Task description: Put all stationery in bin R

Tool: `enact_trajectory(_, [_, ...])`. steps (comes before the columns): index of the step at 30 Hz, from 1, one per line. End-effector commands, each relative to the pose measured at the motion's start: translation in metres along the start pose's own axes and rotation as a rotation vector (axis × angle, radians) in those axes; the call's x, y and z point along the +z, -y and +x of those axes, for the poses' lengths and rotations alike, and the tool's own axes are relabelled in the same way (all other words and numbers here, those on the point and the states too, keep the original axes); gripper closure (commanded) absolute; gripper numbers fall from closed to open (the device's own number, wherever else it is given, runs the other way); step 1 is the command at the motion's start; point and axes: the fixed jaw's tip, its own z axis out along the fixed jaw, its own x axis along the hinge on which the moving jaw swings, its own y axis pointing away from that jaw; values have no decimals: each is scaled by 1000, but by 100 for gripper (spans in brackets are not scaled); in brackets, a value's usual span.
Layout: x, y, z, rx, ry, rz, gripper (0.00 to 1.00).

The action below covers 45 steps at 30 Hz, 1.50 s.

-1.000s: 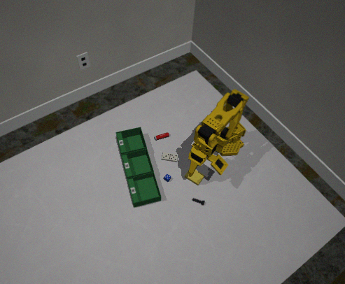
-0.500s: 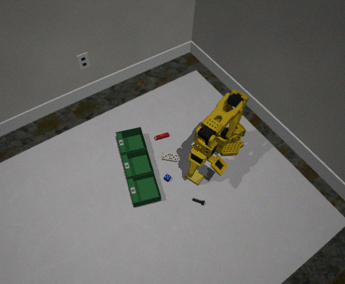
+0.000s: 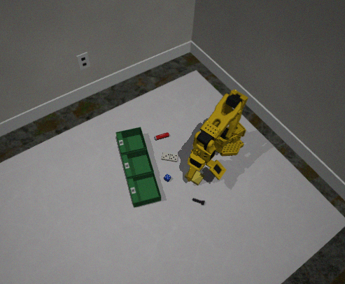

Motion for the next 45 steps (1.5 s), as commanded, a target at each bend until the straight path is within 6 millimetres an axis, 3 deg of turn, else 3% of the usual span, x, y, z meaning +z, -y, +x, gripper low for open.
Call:
enact_trajectory(1, [5,3,-1,-17,0,21,65])
enact_trajectory(22, [21,0,-1,-17,2,-2,65])
enact_trajectory(45, [21,0,-1,-17,2,-2,66])
